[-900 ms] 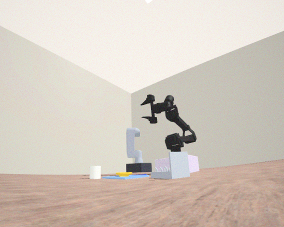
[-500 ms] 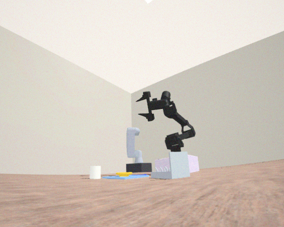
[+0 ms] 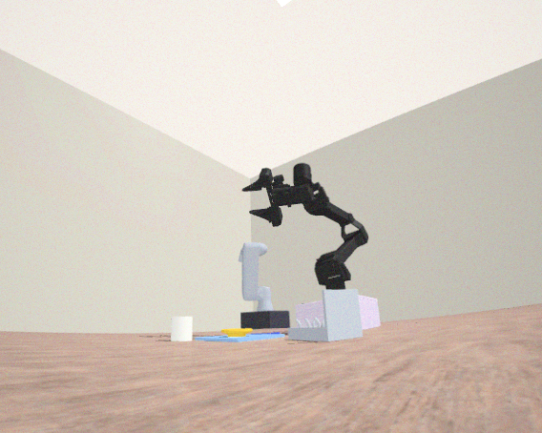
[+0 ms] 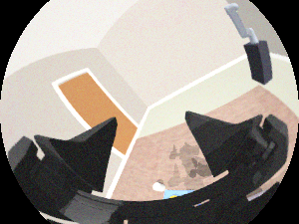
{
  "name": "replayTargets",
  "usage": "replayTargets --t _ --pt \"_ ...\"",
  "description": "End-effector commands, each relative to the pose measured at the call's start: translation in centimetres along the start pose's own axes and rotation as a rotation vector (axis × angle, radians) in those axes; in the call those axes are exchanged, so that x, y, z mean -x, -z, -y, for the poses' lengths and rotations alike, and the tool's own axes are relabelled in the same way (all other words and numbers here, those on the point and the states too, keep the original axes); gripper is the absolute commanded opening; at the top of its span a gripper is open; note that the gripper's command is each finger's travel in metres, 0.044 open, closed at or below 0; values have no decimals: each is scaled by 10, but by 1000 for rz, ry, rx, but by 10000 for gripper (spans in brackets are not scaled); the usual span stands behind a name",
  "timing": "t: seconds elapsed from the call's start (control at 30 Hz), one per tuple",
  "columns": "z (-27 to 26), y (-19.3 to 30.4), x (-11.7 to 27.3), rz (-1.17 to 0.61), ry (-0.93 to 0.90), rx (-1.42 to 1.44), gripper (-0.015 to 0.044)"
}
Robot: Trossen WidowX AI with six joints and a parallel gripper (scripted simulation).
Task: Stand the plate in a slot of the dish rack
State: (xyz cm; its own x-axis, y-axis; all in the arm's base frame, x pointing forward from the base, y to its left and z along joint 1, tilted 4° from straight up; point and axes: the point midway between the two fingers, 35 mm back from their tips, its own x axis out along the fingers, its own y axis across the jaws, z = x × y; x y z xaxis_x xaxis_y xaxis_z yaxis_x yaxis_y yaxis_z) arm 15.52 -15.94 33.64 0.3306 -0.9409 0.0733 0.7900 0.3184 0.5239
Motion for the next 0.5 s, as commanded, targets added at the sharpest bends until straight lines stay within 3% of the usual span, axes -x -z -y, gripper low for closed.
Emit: replayTargets --t 0.0,0.47 --pt "-11 15 -7 -54 -23 110 400" --pt "-41 84 -26 -289 -121 507 400"
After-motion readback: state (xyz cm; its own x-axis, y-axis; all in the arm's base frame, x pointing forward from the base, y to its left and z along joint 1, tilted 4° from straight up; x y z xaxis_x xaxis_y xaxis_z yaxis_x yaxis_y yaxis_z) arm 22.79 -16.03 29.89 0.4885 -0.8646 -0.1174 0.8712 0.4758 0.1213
